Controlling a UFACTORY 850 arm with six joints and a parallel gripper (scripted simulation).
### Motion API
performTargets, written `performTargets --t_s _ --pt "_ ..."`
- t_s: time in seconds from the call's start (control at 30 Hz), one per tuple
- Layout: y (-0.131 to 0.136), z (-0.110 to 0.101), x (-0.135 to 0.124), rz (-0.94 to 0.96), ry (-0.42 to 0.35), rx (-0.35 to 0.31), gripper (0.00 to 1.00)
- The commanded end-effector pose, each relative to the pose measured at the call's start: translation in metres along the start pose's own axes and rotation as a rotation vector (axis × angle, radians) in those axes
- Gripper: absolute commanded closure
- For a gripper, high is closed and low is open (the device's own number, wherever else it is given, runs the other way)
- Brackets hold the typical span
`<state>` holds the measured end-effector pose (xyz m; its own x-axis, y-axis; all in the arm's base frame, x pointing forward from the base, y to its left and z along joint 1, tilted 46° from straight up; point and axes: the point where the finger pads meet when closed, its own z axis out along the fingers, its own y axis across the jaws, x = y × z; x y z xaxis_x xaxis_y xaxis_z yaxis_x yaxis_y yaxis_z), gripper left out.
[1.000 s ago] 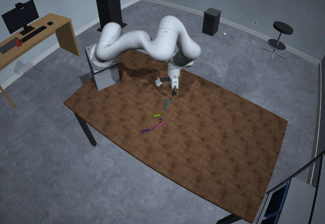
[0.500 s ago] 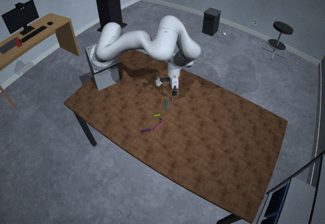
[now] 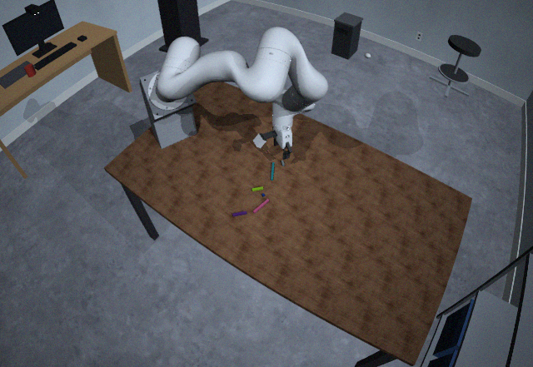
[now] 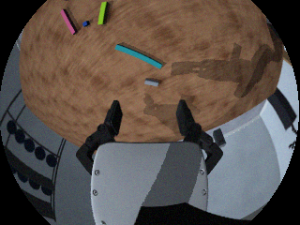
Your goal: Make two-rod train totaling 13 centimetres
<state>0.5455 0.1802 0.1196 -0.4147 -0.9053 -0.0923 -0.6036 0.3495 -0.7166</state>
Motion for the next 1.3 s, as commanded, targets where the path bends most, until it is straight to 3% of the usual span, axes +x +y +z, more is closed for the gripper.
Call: performTargets --t_s 0.0,0.9,1.13,1.17,1.27 --pt "-0.004 0.003 0.007 -0.167 0.006 -0.004 0.0" --pt "-0.017 0.018 0.05 -1.008 0.002 -0.007 0.0" --pt "-0.018 0.018 0.052 -1.056 0.002 -0.008 0.0" --pt "-0.018 0.018 0.052 -1.056 0.002 -0.008 0.76" --pt "-0.018 0.018 0.052 -1.056 0.002 -0.008 0.76"
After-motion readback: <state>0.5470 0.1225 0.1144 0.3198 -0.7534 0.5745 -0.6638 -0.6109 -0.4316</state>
